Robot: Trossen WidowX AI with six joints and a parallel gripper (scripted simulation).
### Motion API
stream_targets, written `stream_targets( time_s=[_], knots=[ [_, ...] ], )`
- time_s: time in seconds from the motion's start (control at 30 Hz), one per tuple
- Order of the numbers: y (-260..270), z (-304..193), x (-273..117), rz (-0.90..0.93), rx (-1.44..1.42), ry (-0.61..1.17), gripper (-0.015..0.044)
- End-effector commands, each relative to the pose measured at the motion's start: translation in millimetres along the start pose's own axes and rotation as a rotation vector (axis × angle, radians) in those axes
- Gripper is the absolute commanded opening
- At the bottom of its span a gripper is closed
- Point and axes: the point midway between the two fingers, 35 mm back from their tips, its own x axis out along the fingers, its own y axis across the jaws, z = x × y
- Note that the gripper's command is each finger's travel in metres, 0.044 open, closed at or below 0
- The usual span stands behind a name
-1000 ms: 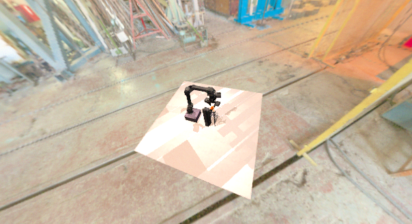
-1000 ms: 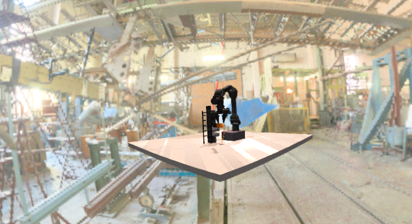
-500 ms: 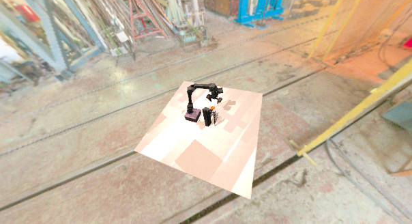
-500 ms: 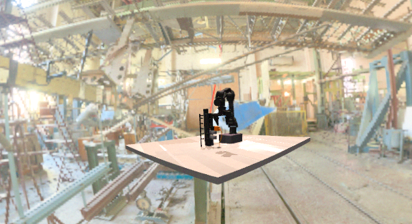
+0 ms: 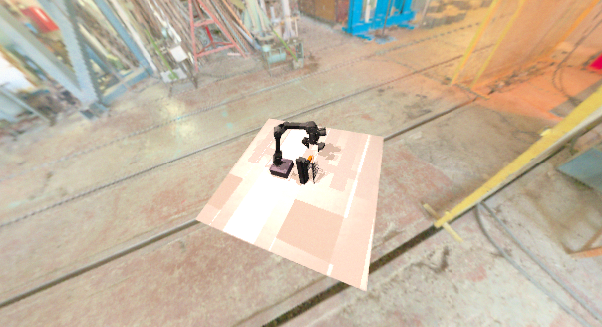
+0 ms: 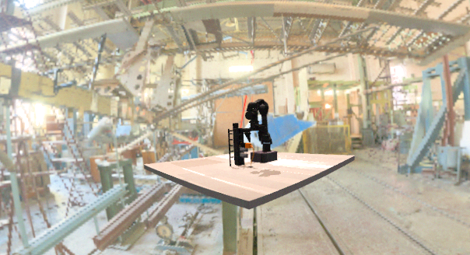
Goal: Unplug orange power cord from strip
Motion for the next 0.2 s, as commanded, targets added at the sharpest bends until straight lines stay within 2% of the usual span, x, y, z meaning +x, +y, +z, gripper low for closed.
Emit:
stream_targets(
  time_s=[0.0, 0.17],
  knots=[
    [-0.3, 0.7, -0.9, -0.001, 0.003, -0.001, 0.0440],
    [-0.3, 0.7, -0.9, -0.001, 0.003, -0.001, 0.0440]
  ],
)
